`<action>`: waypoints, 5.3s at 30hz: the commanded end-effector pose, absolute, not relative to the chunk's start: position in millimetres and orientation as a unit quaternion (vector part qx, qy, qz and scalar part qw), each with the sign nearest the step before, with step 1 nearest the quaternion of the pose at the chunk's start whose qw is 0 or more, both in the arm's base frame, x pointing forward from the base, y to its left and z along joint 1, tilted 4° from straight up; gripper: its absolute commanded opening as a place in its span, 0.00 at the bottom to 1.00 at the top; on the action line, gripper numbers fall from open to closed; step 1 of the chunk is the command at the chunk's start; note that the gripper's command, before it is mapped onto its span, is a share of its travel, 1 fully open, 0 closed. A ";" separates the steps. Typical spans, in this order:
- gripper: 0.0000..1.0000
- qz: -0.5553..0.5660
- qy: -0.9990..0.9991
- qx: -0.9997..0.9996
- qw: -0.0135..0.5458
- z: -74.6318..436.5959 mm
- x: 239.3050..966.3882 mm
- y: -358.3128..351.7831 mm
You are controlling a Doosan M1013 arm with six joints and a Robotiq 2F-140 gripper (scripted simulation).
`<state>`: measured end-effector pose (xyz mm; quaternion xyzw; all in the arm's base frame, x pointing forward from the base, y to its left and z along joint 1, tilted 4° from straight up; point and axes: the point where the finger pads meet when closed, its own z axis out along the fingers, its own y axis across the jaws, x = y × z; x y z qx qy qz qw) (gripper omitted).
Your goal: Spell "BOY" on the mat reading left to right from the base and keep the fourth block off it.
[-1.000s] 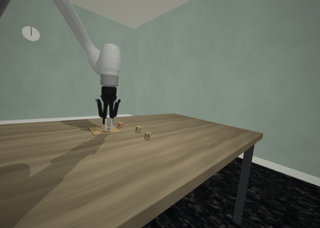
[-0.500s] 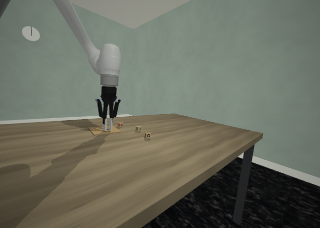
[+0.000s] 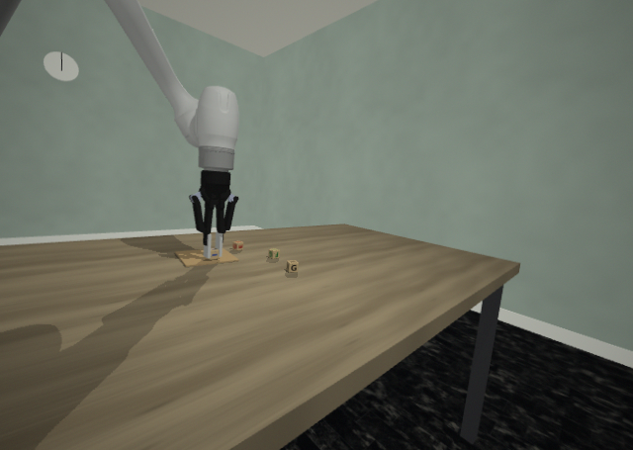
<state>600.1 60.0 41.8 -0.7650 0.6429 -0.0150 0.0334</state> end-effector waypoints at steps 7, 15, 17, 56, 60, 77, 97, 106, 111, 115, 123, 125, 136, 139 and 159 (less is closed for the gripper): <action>0.13 -0.014 0.641 -0.766 0.033 38.9 598.1 60.0; 0.13 -0.014 0.641 -0.766 0.033 38.9 598.2 59.7; 0.13 -0.014 0.641 -0.766 0.033 38.9 598.2 59.7; 0.13 -0.014 0.641 -0.766 0.033 38.5 598.8 58.8; 0.13 -0.014 0.641 -0.766 0.033 38.0 598.8 58.9; 0.13 -0.014 0.641 -0.766 0.033 37.0 598.9 58.9; 0.13 -0.014 0.641 -0.766 0.033 37.0 598.9 58.9; 0.13 -0.014 0.641 -0.766 0.033 37.0 598.9 58.9; 0.15 -0.014 0.641 -0.766 0.033 37.0 598.9 58.9; 0.20 -0.014 0.641 -0.766 0.033 37.0 598.9 58.9; 0.25 -0.014 0.641 -0.766 0.033 37.0 598.9 58.9; 0.25 -0.014 0.641 -0.766 0.033 37.0 598.9 58.9; 0.25 -0.014 0.641 -0.766 0.033 37.7 598.8 58.9; 0.25 -0.014 0.641 -0.766 0.033 41.7 598.5 58.7; 0.25 -0.014 0.641 -0.766 0.033 120.9 593.4 56.1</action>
